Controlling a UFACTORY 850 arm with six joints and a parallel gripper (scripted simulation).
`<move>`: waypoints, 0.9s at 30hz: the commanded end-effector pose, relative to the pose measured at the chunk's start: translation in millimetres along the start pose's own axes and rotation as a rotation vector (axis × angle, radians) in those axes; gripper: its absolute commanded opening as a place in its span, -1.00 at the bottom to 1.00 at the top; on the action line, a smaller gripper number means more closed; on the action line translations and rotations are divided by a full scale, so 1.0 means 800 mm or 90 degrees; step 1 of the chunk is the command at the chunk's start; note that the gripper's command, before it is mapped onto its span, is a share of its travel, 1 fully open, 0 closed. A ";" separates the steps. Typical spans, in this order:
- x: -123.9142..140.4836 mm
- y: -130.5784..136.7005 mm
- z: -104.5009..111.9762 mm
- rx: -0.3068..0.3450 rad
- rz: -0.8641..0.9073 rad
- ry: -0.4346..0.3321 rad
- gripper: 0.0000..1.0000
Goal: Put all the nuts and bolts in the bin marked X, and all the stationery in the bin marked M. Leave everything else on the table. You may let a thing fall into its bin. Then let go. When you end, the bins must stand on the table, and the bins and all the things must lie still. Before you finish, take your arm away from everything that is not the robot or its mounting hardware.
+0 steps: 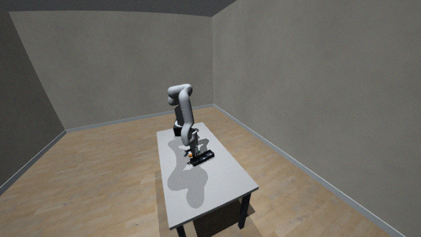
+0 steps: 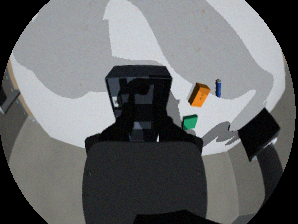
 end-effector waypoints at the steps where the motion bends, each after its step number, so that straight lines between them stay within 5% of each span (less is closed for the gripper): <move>1: 0.000 -0.001 0.014 -0.001 0.000 -0.001 -0.39; 5: 0.000 -0.001 0.035 -0.001 0.000 -0.001 -0.39; 14: 0.000 -0.001 0.035 -0.001 0.000 -0.001 -0.39; 15: 0.004 0.008 0.035 -0.001 0.032 -0.001 0.44; 27: 0.048 0.102 0.036 0.007 0.273 -0.007 0.44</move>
Point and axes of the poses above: the point where the finger pads meet when closed, its own z axis back along the fingers, its own y axis across the jaws, x = y × z, the point moved 3 cm from there along z, back along the fingers, and after that the axes turned 14 degrees about -z, right-handed, at the moved point
